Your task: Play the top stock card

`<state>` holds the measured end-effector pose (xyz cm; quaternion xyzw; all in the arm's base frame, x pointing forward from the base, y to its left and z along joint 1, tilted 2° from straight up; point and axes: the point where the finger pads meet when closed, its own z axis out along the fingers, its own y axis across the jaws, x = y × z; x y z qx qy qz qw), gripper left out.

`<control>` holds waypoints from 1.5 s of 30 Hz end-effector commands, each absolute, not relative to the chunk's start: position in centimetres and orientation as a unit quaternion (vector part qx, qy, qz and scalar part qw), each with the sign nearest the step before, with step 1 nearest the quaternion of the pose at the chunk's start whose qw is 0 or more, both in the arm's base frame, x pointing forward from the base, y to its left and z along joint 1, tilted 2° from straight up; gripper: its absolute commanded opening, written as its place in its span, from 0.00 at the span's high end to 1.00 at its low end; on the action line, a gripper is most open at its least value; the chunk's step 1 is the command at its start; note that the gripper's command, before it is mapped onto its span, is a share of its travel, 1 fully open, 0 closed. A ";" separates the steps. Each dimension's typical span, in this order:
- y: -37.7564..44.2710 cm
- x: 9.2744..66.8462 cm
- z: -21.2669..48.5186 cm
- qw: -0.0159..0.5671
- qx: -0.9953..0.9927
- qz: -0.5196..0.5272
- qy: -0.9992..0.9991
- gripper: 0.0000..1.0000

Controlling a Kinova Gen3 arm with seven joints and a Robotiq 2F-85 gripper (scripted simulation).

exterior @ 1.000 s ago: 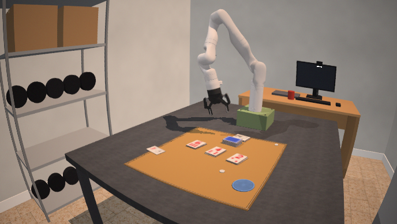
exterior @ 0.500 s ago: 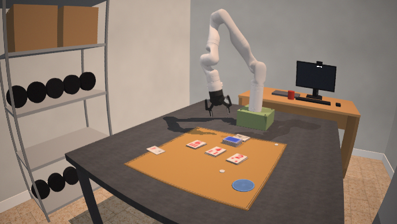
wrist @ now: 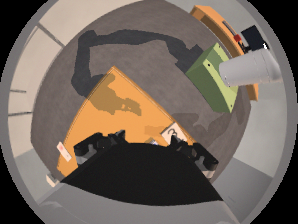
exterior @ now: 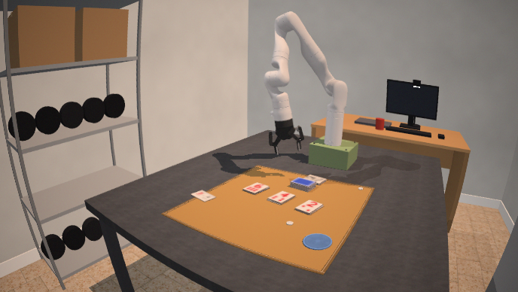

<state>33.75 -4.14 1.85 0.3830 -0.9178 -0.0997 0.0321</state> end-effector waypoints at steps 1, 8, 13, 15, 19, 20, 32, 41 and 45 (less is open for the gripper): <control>-3.5 33.8 1.8 0.033 0.393 -0.099 -0.914 0.00; -2.8 34.2 1.6 0.031 0.428 -0.089 -0.899 0.00; -2.8 34.2 1.6 0.031 0.428 -0.089 -0.899 0.00; -2.8 34.2 1.6 0.031 0.428 -0.089 -0.899 0.00; -2.0 34.5 1.4 0.029 0.462 -0.081 -0.883 0.00; -2.0 34.5 1.4 0.029 0.462 -0.081 -0.883 0.00; -1.3 34.8 1.2 0.026 0.493 -0.073 -0.867 0.00; -0.5 35.2 1.0 0.024 0.522 -0.065 -0.850 0.00; 0.3 35.4 0.9 0.021 0.549 -0.059 -0.834 0.00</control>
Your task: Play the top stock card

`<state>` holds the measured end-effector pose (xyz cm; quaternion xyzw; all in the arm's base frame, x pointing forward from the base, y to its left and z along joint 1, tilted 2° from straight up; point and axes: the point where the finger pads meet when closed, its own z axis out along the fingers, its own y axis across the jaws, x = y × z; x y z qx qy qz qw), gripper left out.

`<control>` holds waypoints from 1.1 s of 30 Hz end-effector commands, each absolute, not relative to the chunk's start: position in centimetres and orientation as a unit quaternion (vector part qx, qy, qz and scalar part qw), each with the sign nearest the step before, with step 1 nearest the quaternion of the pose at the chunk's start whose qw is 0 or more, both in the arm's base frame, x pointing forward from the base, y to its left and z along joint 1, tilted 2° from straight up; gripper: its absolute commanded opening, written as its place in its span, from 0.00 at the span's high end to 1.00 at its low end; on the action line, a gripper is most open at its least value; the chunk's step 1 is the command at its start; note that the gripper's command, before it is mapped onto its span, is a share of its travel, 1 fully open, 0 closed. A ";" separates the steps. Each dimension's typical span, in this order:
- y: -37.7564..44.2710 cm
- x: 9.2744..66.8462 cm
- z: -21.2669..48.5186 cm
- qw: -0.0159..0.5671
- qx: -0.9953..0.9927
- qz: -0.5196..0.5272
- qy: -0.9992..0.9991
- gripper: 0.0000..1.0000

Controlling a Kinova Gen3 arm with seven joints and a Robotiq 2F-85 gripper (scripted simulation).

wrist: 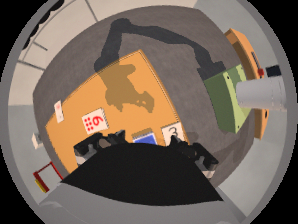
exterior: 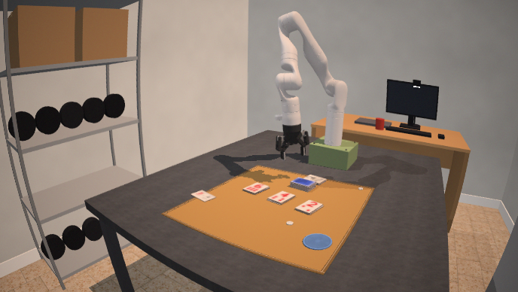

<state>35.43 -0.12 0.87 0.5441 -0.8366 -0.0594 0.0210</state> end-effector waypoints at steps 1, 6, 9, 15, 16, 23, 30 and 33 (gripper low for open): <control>0.3 35.4 0.9 0.021 0.549 -0.059 -0.834 0.00; 1.0 35.7 0.7 0.019 0.574 -0.053 -0.817 0.00; 1.0 35.7 0.7 0.019 0.574 -0.053 -0.817 0.00; 1.7 35.9 0.6 0.016 0.596 -0.047 -0.801 0.00; 1.7 35.9 0.6 0.016 0.596 -0.047 -0.801 0.00; 2.4 36.1 0.5 0.014 0.617 -0.042 -0.786 0.00; 3.0 36.3 0.4 0.011 0.635 -0.038 -0.772 0.00; 3.0 36.3 0.4 0.011 0.635 -0.038 -0.772 0.00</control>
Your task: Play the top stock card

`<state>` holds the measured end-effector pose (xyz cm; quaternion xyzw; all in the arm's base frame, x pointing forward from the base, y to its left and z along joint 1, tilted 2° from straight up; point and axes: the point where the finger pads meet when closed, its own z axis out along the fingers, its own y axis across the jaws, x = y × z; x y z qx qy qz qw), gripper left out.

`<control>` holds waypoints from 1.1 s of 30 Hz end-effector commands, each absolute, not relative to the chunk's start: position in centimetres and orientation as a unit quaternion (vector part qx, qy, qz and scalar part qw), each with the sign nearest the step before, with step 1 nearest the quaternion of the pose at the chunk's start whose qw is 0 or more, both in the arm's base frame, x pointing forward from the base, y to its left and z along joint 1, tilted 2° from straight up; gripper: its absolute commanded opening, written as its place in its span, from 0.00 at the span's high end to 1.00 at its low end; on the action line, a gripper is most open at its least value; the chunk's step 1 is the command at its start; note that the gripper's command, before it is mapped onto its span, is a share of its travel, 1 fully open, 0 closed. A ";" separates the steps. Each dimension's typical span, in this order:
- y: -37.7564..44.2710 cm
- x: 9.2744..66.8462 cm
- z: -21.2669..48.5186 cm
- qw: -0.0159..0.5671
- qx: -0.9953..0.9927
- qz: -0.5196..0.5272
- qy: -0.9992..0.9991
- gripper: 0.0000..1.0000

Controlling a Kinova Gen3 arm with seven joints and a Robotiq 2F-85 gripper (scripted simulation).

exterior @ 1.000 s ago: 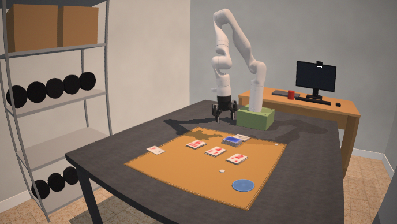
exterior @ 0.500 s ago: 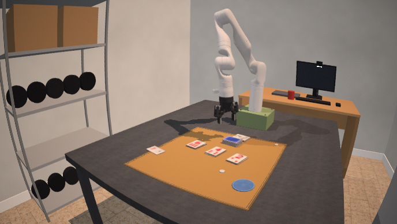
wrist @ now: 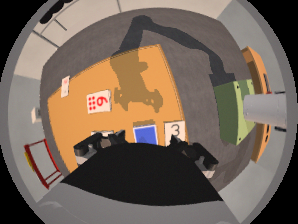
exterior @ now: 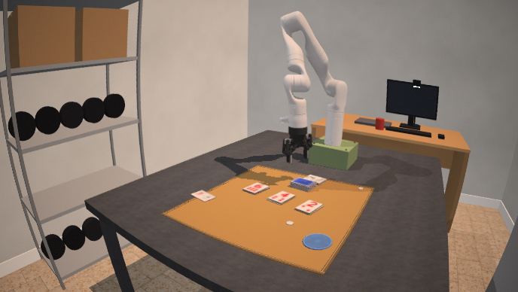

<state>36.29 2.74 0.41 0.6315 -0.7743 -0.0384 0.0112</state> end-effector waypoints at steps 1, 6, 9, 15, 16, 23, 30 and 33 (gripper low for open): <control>3.0 36.3 0.4 0.011 0.635 -0.038 -0.772 0.00; 3.6 36.4 0.3 0.009 0.651 -0.034 -0.758 0.00; 3.6 36.4 0.3 0.009 0.651 -0.034 -0.758 0.00; 4.2 36.5 0.3 0.007 0.665 -0.031 -0.746 0.00; 4.2 36.5 0.3 0.007 0.665 -0.031 -0.746 0.00; 4.6 36.6 0.2 0.005 0.677 -0.028 -0.735 0.00; 5.1 36.7 0.2 0.003 0.688 -0.026 -0.725 0.00; 5.4 36.8 0.1 0.002 0.697 -0.024 -0.717 0.00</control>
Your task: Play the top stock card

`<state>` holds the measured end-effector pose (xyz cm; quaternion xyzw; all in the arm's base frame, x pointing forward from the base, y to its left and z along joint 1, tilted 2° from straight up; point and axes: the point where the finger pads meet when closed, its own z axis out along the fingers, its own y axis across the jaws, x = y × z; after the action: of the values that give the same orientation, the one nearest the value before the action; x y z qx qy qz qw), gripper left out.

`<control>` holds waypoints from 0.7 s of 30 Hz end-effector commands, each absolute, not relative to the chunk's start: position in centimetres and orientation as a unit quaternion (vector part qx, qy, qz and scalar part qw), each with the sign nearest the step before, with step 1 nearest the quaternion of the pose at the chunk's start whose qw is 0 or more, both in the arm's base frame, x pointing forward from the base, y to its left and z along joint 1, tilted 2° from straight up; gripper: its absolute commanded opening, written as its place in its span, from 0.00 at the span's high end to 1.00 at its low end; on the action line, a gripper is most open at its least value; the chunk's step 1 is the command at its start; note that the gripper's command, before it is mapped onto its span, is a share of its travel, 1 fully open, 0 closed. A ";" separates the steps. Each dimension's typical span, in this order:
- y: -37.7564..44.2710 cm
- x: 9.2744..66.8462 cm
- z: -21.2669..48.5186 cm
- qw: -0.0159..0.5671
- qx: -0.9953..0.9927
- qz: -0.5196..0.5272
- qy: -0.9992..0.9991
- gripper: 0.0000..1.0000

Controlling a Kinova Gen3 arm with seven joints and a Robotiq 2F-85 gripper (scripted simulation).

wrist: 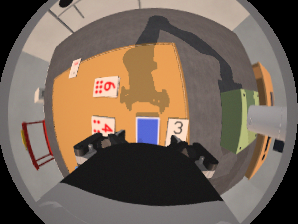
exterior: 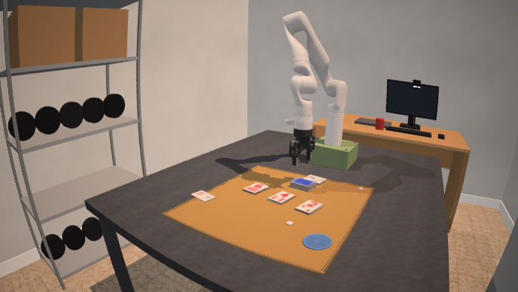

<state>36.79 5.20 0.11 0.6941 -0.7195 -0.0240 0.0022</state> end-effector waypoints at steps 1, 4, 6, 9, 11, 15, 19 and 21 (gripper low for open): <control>5.4 36.8 0.1 0.002 0.697 -0.024 -0.717 0.00; 5.7 36.8 0.1 0.001 0.704 -0.022 -0.710 0.00; 5.7 36.8 0.1 0.001 0.704 -0.022 -0.710 0.00; 6.0 36.9 0.1 0.000 0.710 -0.021 -0.704 0.00; 6.0 36.9 0.1 0.000 0.710 -0.021 -0.704 0.00; 6.2 36.9 0.1 -0.001 0.714 -0.020 -0.700 0.00; 6.2 36.9 0.1 -0.001 0.714 -0.020 -0.700 0.00; 6.3 36.9 0.0 -0.002 0.717 -0.019 -0.696 0.00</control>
<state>36.90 6.21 0.00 0.7158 -0.6980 -0.0194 -0.0012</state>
